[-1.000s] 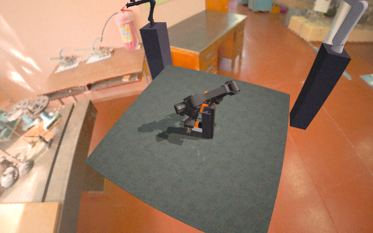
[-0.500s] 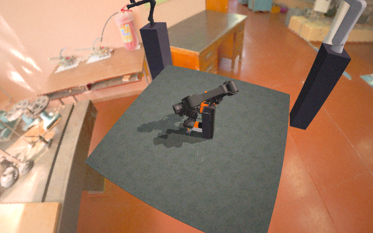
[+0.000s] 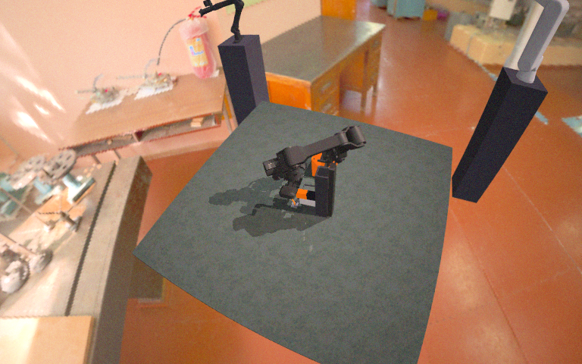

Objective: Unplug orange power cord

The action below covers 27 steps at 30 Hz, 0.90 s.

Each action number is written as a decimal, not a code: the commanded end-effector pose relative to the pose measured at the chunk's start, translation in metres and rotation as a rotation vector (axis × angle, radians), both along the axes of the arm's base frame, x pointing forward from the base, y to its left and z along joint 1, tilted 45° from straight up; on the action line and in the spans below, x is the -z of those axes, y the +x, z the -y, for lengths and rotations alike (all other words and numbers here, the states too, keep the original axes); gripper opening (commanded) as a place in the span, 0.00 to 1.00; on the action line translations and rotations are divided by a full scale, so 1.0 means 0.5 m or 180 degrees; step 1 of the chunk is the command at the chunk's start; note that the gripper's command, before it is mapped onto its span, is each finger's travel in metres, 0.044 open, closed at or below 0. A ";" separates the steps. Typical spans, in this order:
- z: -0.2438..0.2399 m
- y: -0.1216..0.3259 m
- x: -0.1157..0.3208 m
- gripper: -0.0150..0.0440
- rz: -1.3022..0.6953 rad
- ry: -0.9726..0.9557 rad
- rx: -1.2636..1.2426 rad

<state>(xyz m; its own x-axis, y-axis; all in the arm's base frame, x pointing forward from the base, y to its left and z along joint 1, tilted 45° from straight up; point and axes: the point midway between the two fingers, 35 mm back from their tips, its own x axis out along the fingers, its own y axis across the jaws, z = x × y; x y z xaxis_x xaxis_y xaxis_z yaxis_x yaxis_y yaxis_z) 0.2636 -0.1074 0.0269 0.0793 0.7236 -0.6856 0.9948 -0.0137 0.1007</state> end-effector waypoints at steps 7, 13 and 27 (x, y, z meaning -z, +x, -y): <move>0.050 -0.001 0.030 0.30 0.0027 -0.0145 0.0011; 0.037 0.001 0.024 0.57 0.0027 -0.0137 0.0012; 0.129 0.007 0.080 1.00 0.0029 -0.0151 0.0013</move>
